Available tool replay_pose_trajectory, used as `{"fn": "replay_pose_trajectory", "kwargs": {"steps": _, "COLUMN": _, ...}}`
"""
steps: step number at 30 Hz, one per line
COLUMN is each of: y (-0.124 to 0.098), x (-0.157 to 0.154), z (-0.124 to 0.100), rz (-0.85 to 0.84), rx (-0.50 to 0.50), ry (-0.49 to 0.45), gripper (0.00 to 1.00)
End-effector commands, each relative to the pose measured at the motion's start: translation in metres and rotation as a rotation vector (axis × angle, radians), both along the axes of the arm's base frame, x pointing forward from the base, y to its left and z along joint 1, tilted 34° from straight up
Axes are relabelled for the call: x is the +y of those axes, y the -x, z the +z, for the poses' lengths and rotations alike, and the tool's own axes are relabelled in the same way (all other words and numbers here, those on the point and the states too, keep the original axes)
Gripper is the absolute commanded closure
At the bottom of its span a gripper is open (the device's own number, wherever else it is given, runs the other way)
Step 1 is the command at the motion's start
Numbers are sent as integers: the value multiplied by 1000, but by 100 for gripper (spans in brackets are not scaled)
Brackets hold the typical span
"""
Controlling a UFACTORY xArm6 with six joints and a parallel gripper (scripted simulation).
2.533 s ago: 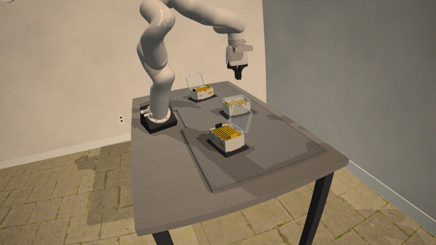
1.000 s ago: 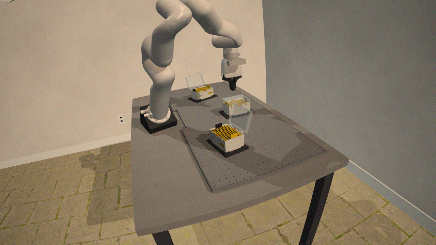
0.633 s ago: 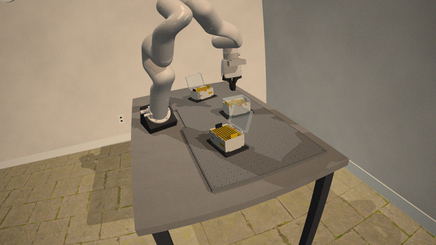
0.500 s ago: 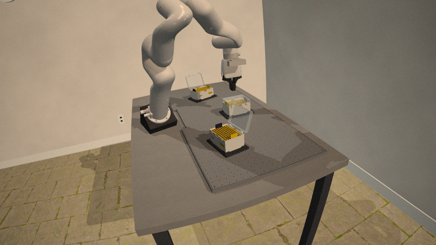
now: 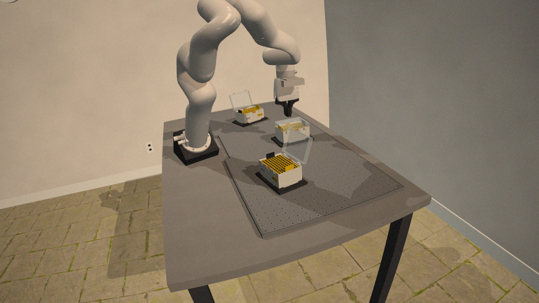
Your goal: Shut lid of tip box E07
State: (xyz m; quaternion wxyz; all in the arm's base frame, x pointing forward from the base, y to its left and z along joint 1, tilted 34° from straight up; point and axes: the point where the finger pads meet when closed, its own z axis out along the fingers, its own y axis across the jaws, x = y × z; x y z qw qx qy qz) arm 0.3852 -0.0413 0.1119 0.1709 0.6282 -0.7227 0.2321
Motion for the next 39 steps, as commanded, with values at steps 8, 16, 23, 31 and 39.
{"fn": "replay_pose_trajectory", "kwargs": {"steps": 8, "y": -2, "x": -5, "z": -7, "rz": 1, "rx": -3, "ry": -1, "gripper": 100}}
{"fn": "replay_pose_trajectory", "kwargs": {"steps": 16, "y": -2, "x": -5, "z": -8, "rz": 1, "rx": -3, "ry": -1, "gripper": 100}}
{"fn": "replay_pose_trajectory", "kwargs": {"steps": 23, "y": -2, "x": -6, "z": -9, "rz": 1, "rx": -3, "ry": -1, "gripper": 100}}
{"fn": "replay_pose_trajectory", "kwargs": {"steps": 31, "y": -2, "x": -7, "z": -11, "rz": 1, "rx": -3, "ry": 0, "gripper": 100}}
{"fn": "replay_pose_trajectory", "kwargs": {"steps": 39, "y": -2, "x": -9, "z": -13, "rz": 1, "rx": -3, "ry": 0, "gripper": 100}}
